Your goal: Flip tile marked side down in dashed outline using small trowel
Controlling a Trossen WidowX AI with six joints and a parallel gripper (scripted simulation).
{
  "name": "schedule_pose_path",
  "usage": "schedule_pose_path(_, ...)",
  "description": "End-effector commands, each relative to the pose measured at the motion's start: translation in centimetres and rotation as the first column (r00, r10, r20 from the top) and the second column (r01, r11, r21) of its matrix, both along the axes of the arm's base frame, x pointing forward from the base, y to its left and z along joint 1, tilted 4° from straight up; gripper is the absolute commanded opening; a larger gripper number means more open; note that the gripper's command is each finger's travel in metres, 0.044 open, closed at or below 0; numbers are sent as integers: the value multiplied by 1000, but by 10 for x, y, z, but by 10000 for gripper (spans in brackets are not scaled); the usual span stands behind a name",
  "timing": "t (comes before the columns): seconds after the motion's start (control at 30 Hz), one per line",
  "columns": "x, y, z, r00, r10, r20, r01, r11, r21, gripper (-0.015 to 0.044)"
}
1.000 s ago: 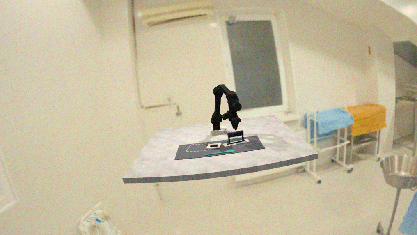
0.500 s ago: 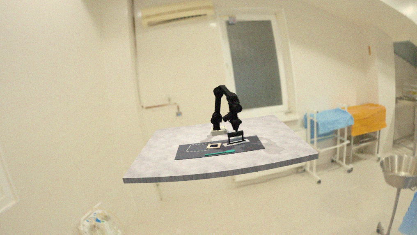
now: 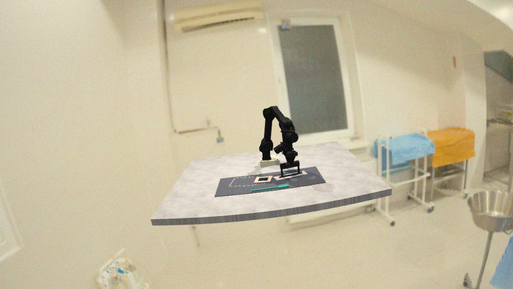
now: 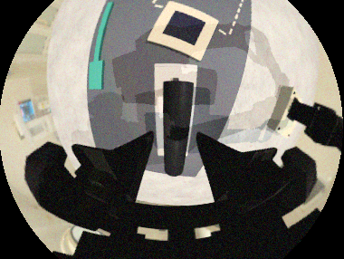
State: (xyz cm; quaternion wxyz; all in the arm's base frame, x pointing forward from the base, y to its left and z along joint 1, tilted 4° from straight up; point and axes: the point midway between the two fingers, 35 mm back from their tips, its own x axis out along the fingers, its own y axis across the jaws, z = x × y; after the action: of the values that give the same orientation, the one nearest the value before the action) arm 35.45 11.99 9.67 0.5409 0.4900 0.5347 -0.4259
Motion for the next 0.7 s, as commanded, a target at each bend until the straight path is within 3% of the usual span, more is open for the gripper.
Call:
schedule_pose_path(0.0,0,0,-6,1000,3,-1,-3,1000,-1,270)
schedule_pose_path(0.07,0,0,-7,1000,3,-1,-3,1000,-1,270)
schedule_pose_path(0.23,0,0,-7,1000,3,-1,-3,1000,-1,139)
schedule_pose_path(0.67,0,0,-7,1000,3,-1,-3,1000,-1,130)
